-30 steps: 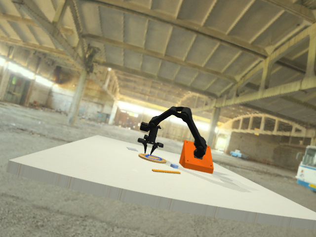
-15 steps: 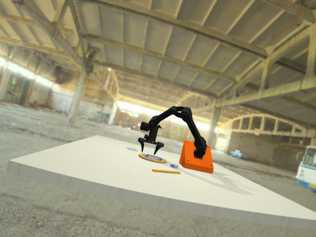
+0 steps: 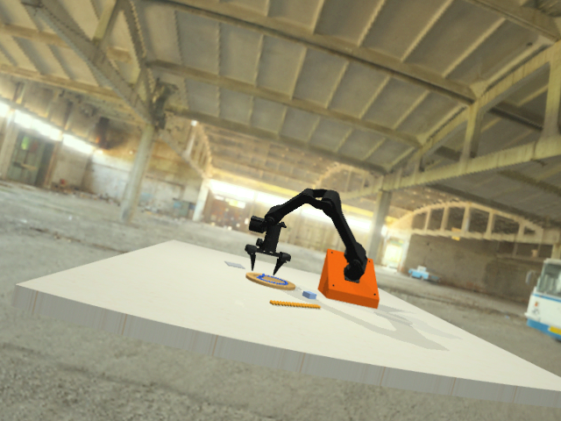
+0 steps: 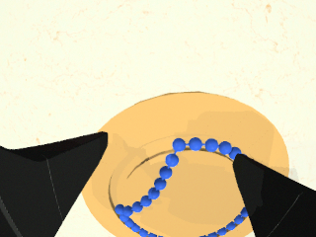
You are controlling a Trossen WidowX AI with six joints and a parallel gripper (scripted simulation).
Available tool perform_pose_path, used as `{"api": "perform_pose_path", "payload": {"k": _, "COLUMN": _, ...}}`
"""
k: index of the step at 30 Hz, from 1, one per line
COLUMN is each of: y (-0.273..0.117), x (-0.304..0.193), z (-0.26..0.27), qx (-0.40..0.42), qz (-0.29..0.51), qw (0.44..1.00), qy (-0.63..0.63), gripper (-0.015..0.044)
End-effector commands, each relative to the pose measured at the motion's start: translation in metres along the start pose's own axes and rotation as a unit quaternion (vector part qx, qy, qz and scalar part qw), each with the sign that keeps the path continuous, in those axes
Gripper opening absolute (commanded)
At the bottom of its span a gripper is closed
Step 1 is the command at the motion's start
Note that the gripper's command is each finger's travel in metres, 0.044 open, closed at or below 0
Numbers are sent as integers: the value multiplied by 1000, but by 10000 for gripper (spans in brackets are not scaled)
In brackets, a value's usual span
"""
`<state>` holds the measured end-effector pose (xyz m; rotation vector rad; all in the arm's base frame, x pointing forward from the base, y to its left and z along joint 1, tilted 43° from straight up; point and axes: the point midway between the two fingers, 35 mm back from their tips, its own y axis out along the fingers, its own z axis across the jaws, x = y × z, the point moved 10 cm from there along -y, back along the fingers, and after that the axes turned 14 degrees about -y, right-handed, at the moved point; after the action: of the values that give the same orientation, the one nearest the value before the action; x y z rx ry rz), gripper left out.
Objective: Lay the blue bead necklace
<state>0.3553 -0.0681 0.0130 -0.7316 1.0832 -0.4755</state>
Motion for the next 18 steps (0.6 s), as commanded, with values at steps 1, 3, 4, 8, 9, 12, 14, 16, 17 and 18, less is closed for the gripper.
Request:
{"api": "perform_pose_path", "payload": {"k": 1, "y": -1, "x": 0, "z": 0, "qx": 0, "qz": -1, "qw": 1000, "qy": -2, "gripper": 440}}
{"api": "perform_pose_path", "payload": {"k": 3, "y": -1, "x": 0, "z": 0, "qx": 0, "qz": -1, "qw": 1000, "qy": -2, "gripper": 440}}
{"api": "perform_pose_path", "payload": {"k": 4, "y": -1, "x": 0, "z": 0, "qx": 0, "qz": -1, "qw": 1000, "qy": -2, "gripper": 440}}
{"api": "perform_pose_path", "payload": {"k": 8, "y": -1, "x": 0, "z": 0, "qx": 0, "qz": -1, "qw": 999, "qy": -34, "gripper": 387}}
{"api": "perform_pose_path", "payload": {"k": 9, "y": -2, "x": -1, "z": 0, "qx": 0, "qz": -1, "qw": 997, "qy": -73, "gripper": 361}}
{"api": "perform_pose_path", "payload": {"k": 12, "y": -5, "x": -2, "z": 1, "qx": 0, "qz": -1, "qw": 976, "qy": -216, "gripper": 282}}
{"api": "perform_pose_path", "payload": {"k": 14, "y": -7, "x": -2, "z": 1, "qx": -1, "qz": -1, "qw": 951, "qy": -309, "gripper": 230}}
{"api": "perform_pose_path", "payload": {"k": 16, "y": -10, "x": -3, "z": 1, "qx": -1, "qz": -1, "qw": 917, "qy": -400, "gripper": 177}}
{"api": "perform_pose_path", "payload": {"k": 17, "y": -11, "x": -3, "z": 1, "qx": -1, "qz": -1, "qw": 896, "qy": -443, "gripper": 151}}
{"api": "perform_pose_path", "payload": {"k": 18, "y": -12, "x": -3, "z": 1, "qx": -1, "qz": -1, "qw": 874, "qy": -486, "gripper": 125}}
